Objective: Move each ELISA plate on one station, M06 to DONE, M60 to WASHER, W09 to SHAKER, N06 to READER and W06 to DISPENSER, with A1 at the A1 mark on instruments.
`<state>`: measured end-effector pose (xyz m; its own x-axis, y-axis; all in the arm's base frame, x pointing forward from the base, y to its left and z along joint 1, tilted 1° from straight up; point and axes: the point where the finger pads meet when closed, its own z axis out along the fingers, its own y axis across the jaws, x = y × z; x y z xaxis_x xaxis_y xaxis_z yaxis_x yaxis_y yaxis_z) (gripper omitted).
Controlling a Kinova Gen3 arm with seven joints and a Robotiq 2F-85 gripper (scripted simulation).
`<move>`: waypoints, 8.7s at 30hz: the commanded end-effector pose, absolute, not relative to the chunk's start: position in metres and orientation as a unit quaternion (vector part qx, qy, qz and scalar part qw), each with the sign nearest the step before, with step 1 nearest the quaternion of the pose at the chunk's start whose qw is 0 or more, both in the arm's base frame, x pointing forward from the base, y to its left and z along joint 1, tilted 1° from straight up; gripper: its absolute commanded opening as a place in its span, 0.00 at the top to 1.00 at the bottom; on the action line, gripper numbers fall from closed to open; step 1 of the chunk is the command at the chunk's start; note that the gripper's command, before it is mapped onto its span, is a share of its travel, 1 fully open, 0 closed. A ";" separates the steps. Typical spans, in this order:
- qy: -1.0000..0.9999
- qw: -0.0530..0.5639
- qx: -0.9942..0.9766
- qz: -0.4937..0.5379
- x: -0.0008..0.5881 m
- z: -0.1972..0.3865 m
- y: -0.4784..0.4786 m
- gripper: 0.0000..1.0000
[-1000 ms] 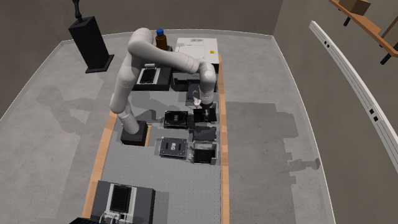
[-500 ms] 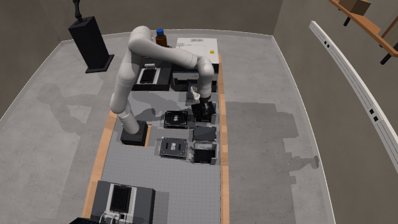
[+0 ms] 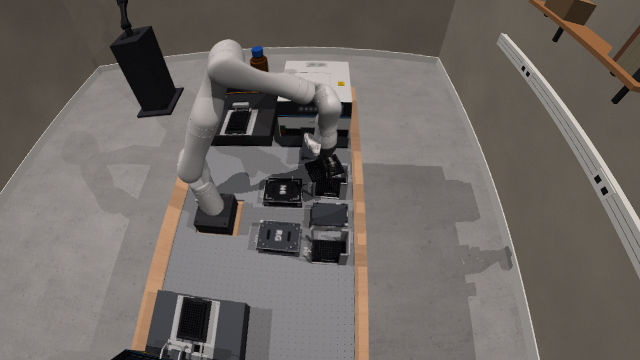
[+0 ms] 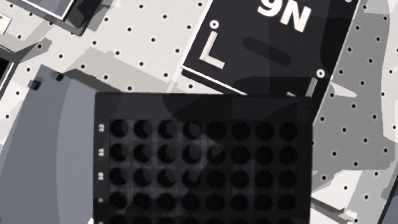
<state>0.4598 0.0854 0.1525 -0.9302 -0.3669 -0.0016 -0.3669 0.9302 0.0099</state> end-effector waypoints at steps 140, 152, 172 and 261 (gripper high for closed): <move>-0.719 -0.004 0.695 -0.004 0.418 0.138 0.283 0.06; -0.719 -0.004 0.695 -0.004 0.418 0.125 0.283 0.06; -0.719 -0.004 0.695 -0.004 0.418 0.101 0.283 0.06; -0.719 -0.003 0.695 -0.004 0.418 0.070 0.283 0.06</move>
